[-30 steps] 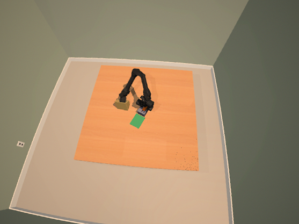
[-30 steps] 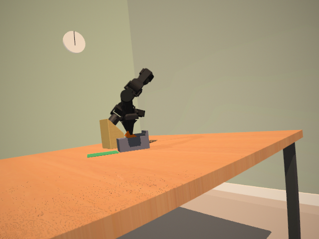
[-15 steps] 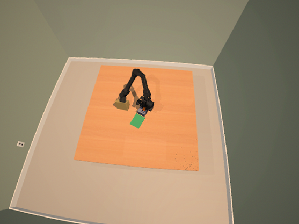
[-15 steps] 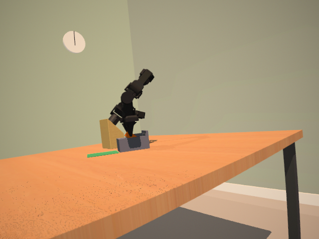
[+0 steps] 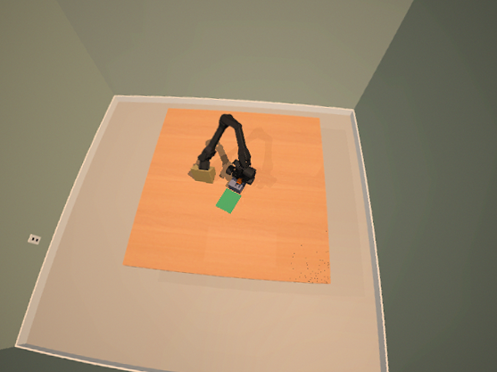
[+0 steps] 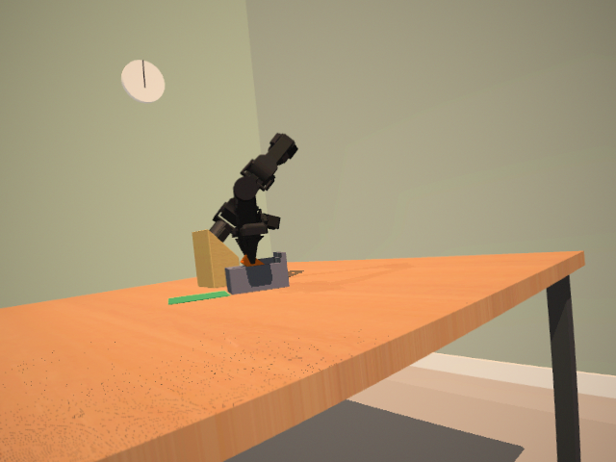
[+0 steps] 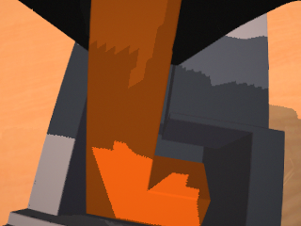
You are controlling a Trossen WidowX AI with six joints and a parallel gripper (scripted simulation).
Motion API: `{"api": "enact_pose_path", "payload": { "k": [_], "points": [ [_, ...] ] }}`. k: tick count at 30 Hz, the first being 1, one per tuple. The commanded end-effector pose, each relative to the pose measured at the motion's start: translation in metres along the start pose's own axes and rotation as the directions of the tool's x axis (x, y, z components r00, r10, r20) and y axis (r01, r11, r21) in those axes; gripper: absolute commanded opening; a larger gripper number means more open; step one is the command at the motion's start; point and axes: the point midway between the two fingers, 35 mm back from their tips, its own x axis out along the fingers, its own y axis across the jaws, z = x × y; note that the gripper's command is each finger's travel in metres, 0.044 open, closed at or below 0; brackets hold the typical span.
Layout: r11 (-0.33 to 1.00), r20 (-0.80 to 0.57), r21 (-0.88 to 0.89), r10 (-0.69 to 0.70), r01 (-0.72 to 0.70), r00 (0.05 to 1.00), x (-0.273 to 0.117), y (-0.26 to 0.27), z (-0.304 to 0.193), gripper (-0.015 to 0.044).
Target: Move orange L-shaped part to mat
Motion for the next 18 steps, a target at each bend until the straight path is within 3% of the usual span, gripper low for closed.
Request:
{"api": "enact_pose_path", "payload": {
  "k": [1,18],
  "points": [
    [1.0,0.0,-0.001,0.0,0.0,1.0,-0.002,0.0,0.0,0.0],
    [1.0,0.003,0.003,0.0,0.0,1.0,-0.027,0.0,0.0,0.0]
  ]
}}
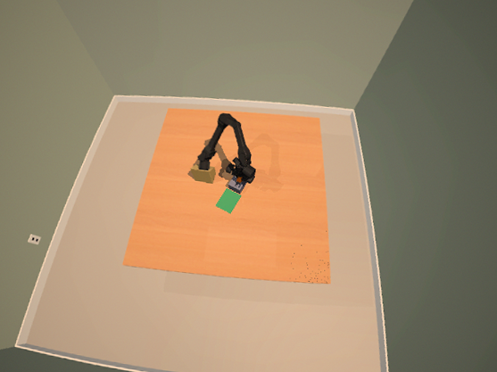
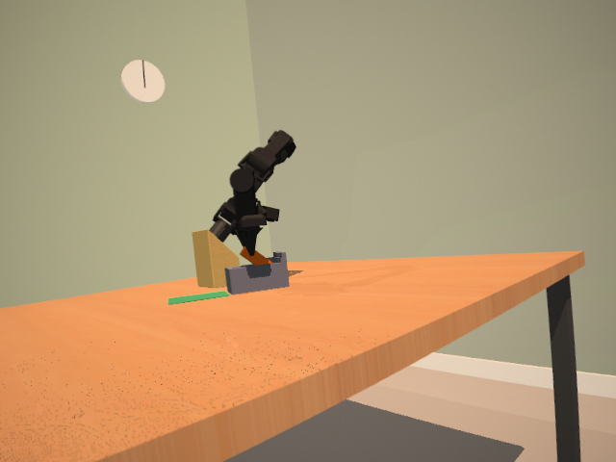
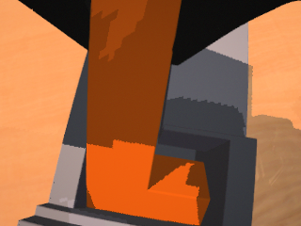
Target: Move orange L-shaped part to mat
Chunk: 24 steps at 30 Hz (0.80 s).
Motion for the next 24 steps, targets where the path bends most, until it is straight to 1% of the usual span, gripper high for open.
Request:
{"api": "enact_pose_path", "payload": {
  "k": [1,24],
  "points": [
    [1.0,0.0,-0.004,-0.003,0.003,1.0,-0.008,-0.001,0.0,0.0],
    [1.0,-0.001,-0.003,-0.003,0.003,1.0,-0.044,-0.001,0.0,0.0]
  ]
}}
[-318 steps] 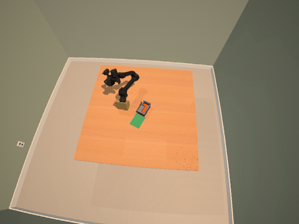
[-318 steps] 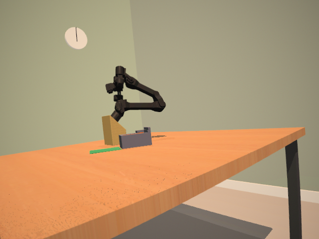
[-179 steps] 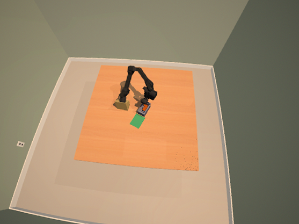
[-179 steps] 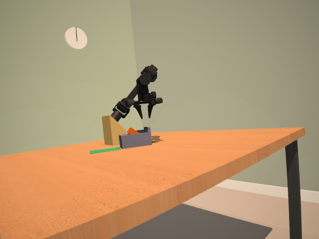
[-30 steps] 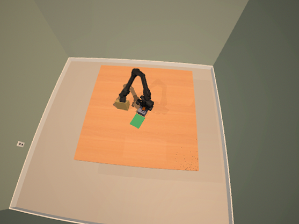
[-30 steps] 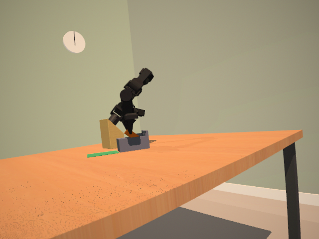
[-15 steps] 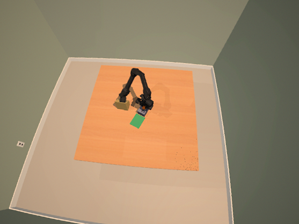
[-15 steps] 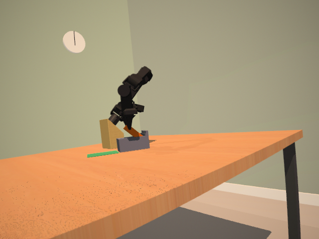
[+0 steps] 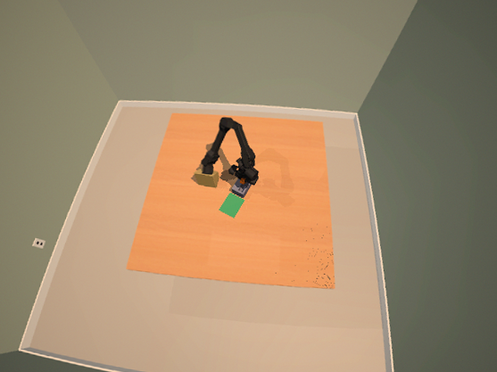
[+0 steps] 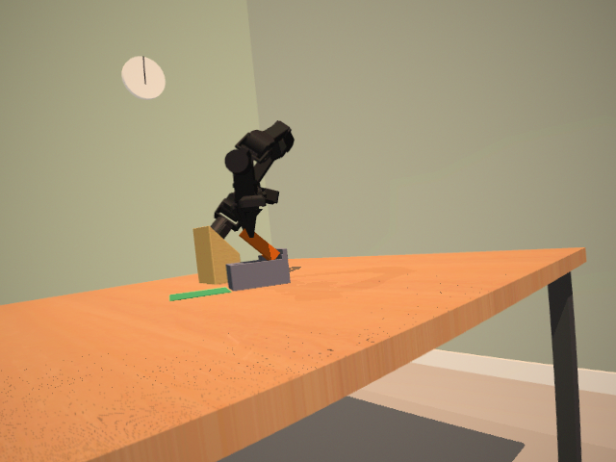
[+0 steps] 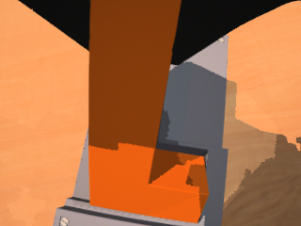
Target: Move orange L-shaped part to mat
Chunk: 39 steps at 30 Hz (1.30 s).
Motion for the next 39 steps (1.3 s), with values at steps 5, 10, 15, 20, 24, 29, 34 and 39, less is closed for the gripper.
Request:
{"api": "enact_pose_path", "payload": {
  "k": [5,10,15,20,24,29,34,39],
  "points": [
    [1.0,0.0,-0.005,-0.003,0.003,1.0,-0.014,-0.001,0.0,0.0],
    [1.0,0.0,-0.005,-0.003,0.003,1.0,-0.022,-0.001,0.0,0.0],
    [1.0,0.0,-0.005,-0.003,0.003,1.0,-0.025,0.0,0.0,0.0],
    [1.0,0.0,-0.005,-0.003,0.003,1.0,-0.028,0.0,0.0,0.0],
    [1.0,-0.001,-0.005,-0.003,0.003,1.0,-0.029,0.0,-0.007,0.0],
    [1.0,-0.002,-0.005,-0.003,0.003,1.0,-0.027,0.001,-0.031,0.0],
    [1.0,-0.003,-0.005,-0.003,0.003,1.0,-0.026,0.003,-0.057,0.0],
    [1.0,-0.005,-0.005,-0.004,0.004,1.0,-0.026,0.006,-0.081,0.0]
  ]
}}
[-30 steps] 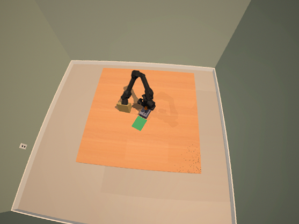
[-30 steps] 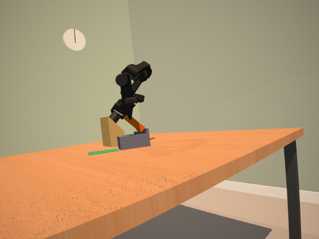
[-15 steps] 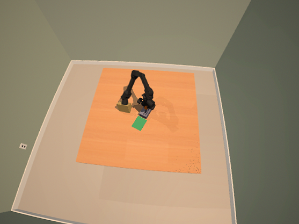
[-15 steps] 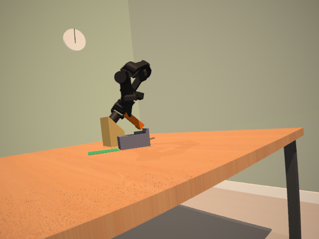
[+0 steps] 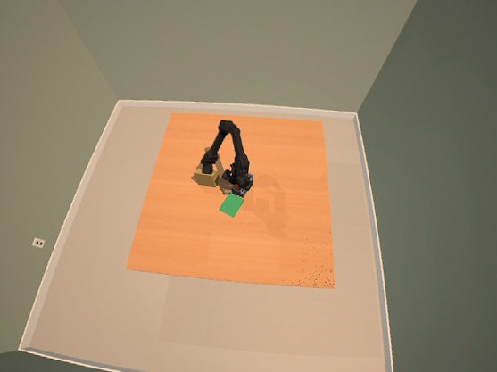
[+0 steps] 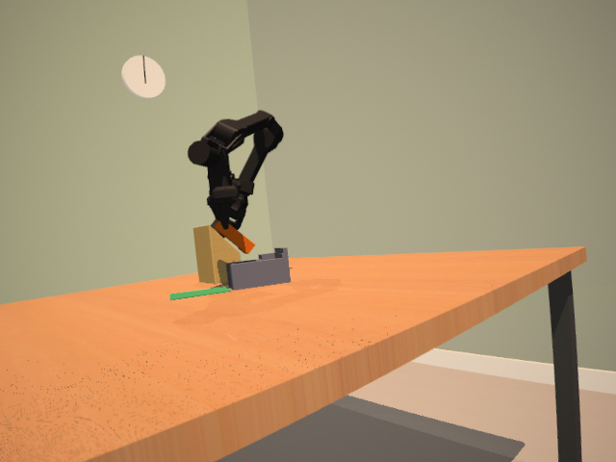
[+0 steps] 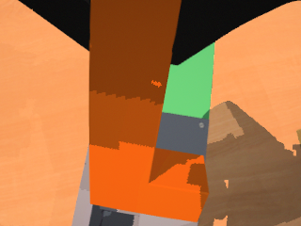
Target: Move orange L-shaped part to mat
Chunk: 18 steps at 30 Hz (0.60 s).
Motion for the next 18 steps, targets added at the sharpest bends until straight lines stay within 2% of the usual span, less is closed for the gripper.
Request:
{"api": "enact_pose_path", "payload": {
  "k": [1,18],
  "points": [
    [1.0,-0.005,-0.006,-0.001,0.001,1.0,0.0,0.002,-0.022,0.0],
    [1.0,-0.011,-0.005,-0.002,0.002,1.0,-0.002,0.01,-0.103,0.0]
  ]
}}
